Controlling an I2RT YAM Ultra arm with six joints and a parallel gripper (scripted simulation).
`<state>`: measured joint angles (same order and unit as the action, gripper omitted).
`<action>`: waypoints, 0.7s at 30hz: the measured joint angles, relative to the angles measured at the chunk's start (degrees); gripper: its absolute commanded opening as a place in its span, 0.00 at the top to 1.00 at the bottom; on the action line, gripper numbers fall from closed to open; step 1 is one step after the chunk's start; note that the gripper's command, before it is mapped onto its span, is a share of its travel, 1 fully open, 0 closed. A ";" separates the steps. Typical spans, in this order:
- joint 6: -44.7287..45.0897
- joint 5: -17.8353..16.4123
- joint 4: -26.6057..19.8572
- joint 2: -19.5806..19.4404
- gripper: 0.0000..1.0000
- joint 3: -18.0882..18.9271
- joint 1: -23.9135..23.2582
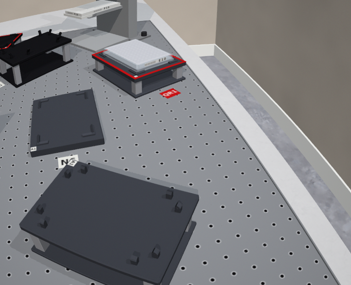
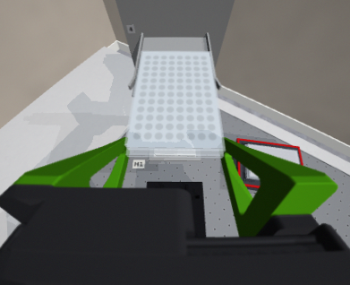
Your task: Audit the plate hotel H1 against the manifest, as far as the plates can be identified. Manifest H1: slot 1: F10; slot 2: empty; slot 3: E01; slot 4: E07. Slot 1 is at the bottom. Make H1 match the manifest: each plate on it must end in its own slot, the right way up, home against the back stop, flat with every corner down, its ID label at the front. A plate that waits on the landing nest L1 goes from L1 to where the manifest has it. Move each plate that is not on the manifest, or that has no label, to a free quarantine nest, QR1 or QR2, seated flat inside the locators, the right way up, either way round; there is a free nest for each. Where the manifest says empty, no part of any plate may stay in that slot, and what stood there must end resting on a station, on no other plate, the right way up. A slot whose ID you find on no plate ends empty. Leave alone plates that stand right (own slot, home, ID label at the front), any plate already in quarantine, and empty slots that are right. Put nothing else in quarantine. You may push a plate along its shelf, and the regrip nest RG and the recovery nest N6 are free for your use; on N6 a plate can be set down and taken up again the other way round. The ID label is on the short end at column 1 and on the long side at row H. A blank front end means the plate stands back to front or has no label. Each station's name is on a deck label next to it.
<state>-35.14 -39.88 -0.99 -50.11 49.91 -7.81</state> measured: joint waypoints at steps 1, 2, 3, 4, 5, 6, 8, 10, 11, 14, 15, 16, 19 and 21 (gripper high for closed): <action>0.00 -0.15 -0.11 0.31 0.14 -0.20 -0.15; 0.00 -0.33 -0.22 0.61 0.14 -0.42 -0.31; 0.02 -0.48 -0.31 0.92 0.14 -0.61 -0.48; 0.02 -0.66 -0.42 1.20 0.14 -0.83 -0.63; 0.02 -0.83 -0.50 1.51 0.14 -1.03 -0.81; 0.02 -1.01 -0.61 1.81 0.14 -1.25 -0.98; 0.02 -1.33 -0.87 2.38 0.14 -1.60 -1.29; 0.02 -1.46 -1.03 2.67 0.14 -1.68 -1.49; 0.02 -1.62 -1.07 2.84 0.14 -1.86 -1.60; 0.04 -2.14 -1.25 3.58 0.14 -2.43 -2.05; 0.04 -2.32 -1.36 3.89 0.14 -2.62 -2.25; 0.04 -2.51 -1.46 4.22 0.14 -2.82 -2.45; 0.07 -3.10 -1.86 5.16 0.14 -3.39 -3.04; 0.07 -3.52 -2.10 5.75 0.14 -3.78 -3.45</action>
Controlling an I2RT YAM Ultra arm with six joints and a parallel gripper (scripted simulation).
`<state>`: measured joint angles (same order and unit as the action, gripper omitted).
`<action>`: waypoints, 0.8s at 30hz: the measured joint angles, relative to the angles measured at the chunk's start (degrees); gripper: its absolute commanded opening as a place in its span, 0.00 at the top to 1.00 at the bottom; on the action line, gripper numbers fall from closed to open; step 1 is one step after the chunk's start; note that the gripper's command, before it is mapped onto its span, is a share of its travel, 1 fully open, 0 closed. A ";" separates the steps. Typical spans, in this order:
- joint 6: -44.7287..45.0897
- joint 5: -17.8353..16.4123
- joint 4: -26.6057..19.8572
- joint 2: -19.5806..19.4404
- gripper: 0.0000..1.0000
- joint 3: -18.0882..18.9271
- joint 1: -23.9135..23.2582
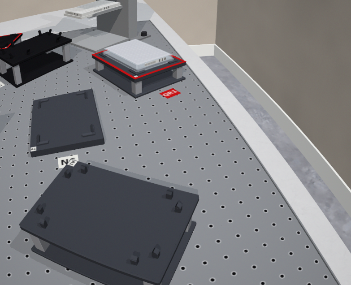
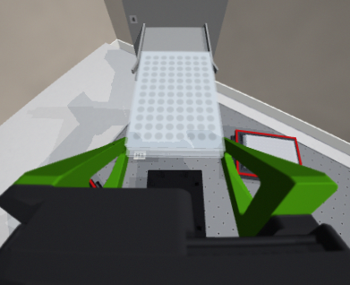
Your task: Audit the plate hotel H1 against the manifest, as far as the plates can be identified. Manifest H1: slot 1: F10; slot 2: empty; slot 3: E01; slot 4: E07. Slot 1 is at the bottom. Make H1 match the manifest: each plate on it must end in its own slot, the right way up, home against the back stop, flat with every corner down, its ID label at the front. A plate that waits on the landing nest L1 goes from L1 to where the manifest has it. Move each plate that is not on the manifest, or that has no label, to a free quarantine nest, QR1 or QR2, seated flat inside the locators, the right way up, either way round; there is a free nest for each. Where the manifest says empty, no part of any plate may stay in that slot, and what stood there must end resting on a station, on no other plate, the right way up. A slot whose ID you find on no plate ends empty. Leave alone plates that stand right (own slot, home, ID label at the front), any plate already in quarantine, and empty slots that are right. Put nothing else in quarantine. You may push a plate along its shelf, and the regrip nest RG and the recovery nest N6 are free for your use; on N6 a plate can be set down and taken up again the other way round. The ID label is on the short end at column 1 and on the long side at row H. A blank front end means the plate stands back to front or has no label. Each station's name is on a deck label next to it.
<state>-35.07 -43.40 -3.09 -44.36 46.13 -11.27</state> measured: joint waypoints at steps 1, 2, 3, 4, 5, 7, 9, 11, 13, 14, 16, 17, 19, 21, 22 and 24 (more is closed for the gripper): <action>0.00 -0.22 -0.13 0.31 0.14 -0.17 -0.22; 0.02 -0.44 -0.24 0.61 0.14 -0.37 -0.44; 0.02 -0.66 -0.37 0.92 0.14 -0.55 -0.66; 0.02 -0.83 -0.52 1.20 0.14 -0.68 -0.83; 0.02 -0.87 -0.66 1.38 0.14 -0.72 -0.94; 0.02 -1.18 -0.76 1.66 0.14 -0.92 -1.20; 0.04 -1.62 -0.96 2.12 0.14 -1.27 -1.57; 0.04 -1.99 -1.25 2.71 0.14 -1.64 -2.08; 0.04 -2.43 -1.55 3.32 0.14 -1.99 -2.62; 0.04 -2.67 -1.70 3.65 0.14 -2.16 -2.89; 0.07 -3.17 -1.99 4.26 0.14 -2.49 -3.41; 0.07 -3.43 -2.14 4.57 0.14 -2.67 -3.67; 0.09 -3.96 -2.45 5.18 0.14 -2.99 -4.22; 0.09 -4.46 -2.75 5.75 0.14 -3.28 -4.74; 0.09 -4.63 -2.84 5.92 0.14 -3.30 -4.87; 0.11 -5.07 -2.93 6.23 0.14 -3.48 -5.14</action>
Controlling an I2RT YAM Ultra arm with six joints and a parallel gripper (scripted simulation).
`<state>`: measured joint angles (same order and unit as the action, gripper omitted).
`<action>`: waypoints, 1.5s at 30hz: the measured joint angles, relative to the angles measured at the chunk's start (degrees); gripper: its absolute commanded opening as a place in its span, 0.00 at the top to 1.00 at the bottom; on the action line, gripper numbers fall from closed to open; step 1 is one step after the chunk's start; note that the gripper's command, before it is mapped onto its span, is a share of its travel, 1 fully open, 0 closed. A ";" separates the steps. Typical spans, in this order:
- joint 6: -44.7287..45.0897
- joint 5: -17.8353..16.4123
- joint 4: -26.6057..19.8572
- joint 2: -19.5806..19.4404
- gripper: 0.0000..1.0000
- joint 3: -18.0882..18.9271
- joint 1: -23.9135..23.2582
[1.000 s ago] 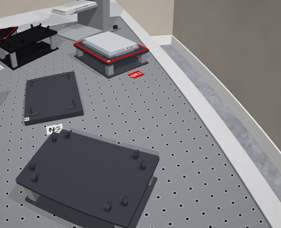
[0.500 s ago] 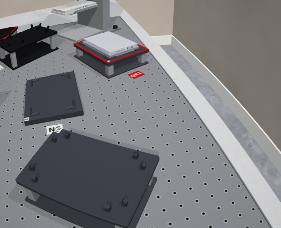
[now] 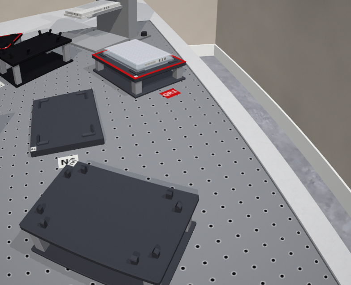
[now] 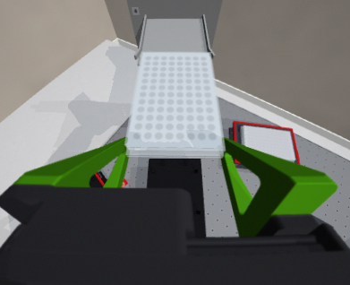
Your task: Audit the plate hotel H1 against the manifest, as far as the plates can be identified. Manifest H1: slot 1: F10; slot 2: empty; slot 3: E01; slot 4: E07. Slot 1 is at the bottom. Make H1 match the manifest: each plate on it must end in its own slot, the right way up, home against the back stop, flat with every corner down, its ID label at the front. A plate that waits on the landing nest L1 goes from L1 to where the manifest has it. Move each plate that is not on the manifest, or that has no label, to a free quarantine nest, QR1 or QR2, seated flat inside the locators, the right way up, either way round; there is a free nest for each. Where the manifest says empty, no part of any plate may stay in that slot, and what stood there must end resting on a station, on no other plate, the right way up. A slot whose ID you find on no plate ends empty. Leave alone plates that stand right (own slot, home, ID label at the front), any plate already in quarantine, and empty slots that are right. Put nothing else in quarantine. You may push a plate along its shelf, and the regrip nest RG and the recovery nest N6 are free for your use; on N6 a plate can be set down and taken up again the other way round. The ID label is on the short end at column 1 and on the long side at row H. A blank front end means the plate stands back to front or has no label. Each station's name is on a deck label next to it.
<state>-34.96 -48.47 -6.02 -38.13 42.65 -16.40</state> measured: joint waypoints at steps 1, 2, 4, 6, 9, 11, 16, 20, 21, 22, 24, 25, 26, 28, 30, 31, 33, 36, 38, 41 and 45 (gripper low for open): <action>0.00 -0.24 -0.13 0.24 0.14 -0.17 -0.26; 0.02 -0.46 -0.28 0.48 0.14 -0.33 -0.55; 0.02 -0.98 -0.61 1.05 0.14 -0.66 -1.18; 0.04 -1.60 -0.92 1.68 0.14 -0.96 -1.81; 0.07 -2.56 -1.40 2.62 0.14 -1.40 -2.82; 0.09 -3.23 -1.73 3.23 0.14 -1.70 -3.52; 0.13 -4.70 -2.27 4.42 0.14 -2.12 -4.90; 0.17 -5.97 -2.91 5.33 0.14 -2.71 -6.21; 0.20 -6.29 -3.06 5.62 0.14 -2.84 -6.60; 0.20 -6.60 -3.21 5.95 0.14 -3.02 -6.95; 0.22 -7.26 -3.52 6.60 0.14 -3.39 -7.58; 0.24 -7.56 -3.65 6.95 0.14 -3.56 -7.89; 0.24 -7.89 -3.80 7.28 0.14 -3.74 -8.20; 0.26 -8.52 -4.11 7.93 0.14 -4.11 -8.85; 0.31 -9.18 -4.42 8.59 0.14 -4.46 -9.51; 0.31 -9.46 -4.59 8.87 0.14 -4.61 -9.81; 0.33 -9.92 -4.66 9.18 0.14 -4.66 -10.12; 0.35 -10.75 -5.07 9.90 0.14 -5.18 -10.95; 0.39 -11.41 -5.40 10.51 0.14 -5.53 -11.74; 0.46 -12.50 -5.88 11.52 0.14 -6.01 -12.94; 0.55 -14.12 -6.58 12.85 0.14 -6.67 -14.64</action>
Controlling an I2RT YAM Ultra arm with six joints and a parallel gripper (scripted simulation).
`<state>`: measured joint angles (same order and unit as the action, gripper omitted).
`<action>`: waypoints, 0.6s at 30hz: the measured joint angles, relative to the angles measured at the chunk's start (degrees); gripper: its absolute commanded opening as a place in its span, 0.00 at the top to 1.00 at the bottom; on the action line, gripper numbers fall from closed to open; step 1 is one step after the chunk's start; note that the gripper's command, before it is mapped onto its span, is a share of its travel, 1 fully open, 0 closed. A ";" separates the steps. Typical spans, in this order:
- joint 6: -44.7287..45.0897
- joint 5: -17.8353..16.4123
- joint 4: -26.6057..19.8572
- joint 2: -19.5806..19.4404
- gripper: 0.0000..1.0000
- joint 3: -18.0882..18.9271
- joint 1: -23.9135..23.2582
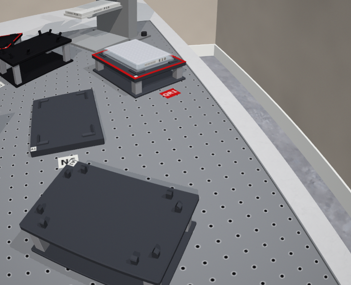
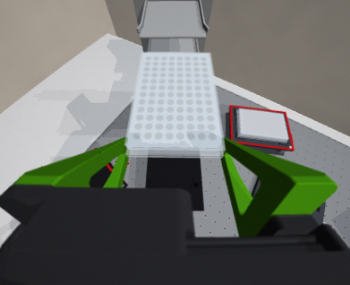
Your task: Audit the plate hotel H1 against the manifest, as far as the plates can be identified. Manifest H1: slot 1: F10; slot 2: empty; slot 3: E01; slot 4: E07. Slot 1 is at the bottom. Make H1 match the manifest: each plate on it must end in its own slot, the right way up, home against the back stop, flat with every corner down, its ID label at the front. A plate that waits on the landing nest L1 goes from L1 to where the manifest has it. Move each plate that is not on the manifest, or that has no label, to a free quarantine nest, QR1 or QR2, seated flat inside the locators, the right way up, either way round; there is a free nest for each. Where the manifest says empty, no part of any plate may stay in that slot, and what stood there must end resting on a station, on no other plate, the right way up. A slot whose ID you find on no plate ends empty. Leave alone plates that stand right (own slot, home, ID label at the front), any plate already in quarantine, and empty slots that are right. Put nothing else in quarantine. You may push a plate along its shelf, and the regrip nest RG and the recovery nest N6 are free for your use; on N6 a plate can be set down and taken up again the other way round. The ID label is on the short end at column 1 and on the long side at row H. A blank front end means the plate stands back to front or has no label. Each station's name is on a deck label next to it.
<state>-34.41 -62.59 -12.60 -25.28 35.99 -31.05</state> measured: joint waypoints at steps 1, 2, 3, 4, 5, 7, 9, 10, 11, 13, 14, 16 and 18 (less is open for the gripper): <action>0.02 -0.42 -0.17 0.33 0.14 -0.17 -0.46; 0.04 -0.85 -0.35 0.66 0.14 -0.33 -0.92; 0.04 -1.22 -0.55 0.94 0.14 -0.44 -1.33; 0.07 -1.51 -0.68 1.11 0.14 -0.46 -1.55; 0.09 -1.84 -0.68 1.25 0.14 -0.48 -1.73; 0.13 -2.60 -0.96 1.68 0.14 -0.79 -2.47; 0.20 -3.45 -1.33 2.23 0.14 -1.09 -3.48; 0.22 -3.91 -1.53 2.56 0.14 -1.25 -4.02; 0.26 -4.39 -1.73 2.86 0.14 -1.40 -4.59; 0.35 -5.44 -2.12 3.54 0.14 -1.68 -5.73; 0.39 -5.99 -2.32 3.87 0.14 -1.81 -6.32; 0.48 -7.15 -2.73 4.50 0.14 -2.10 -7.56; 0.61 -8.35 -3.17 5.11 0.14 -2.36 -8.90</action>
<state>-33.80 -70.94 -15.77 -20.16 33.63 -39.94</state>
